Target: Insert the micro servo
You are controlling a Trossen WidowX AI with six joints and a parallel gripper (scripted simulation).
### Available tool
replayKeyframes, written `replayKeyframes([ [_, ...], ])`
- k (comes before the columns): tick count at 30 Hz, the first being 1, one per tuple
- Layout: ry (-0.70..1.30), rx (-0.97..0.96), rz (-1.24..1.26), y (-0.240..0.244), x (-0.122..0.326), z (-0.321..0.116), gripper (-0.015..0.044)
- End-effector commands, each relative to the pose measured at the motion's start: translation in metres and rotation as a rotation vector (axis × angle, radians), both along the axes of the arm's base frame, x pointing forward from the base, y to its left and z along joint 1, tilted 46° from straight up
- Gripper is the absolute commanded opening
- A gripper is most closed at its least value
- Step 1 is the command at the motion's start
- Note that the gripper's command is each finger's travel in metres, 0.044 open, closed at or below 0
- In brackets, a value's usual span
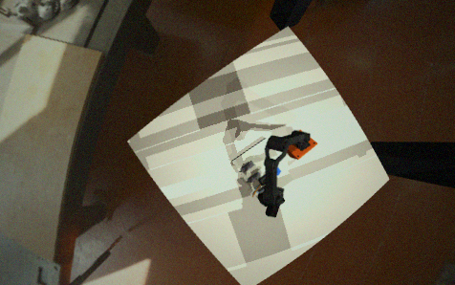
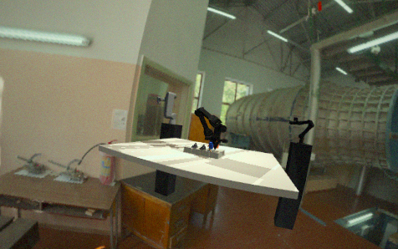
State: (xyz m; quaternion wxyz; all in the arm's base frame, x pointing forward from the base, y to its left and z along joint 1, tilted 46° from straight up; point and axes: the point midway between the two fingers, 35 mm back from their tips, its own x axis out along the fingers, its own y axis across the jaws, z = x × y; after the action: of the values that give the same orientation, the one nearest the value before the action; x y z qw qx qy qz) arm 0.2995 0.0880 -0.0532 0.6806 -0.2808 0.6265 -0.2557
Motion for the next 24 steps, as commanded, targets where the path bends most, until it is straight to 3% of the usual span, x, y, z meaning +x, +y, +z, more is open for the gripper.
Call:
replayKeyframes([
  [1, 0.004, -0.006, 0.000, -0.008, 0.000, 0.004, 0.0000],
  [24, 0.005, -0.009, 0.000, -0.035, 0.000, 0.031, 0.0000],
])
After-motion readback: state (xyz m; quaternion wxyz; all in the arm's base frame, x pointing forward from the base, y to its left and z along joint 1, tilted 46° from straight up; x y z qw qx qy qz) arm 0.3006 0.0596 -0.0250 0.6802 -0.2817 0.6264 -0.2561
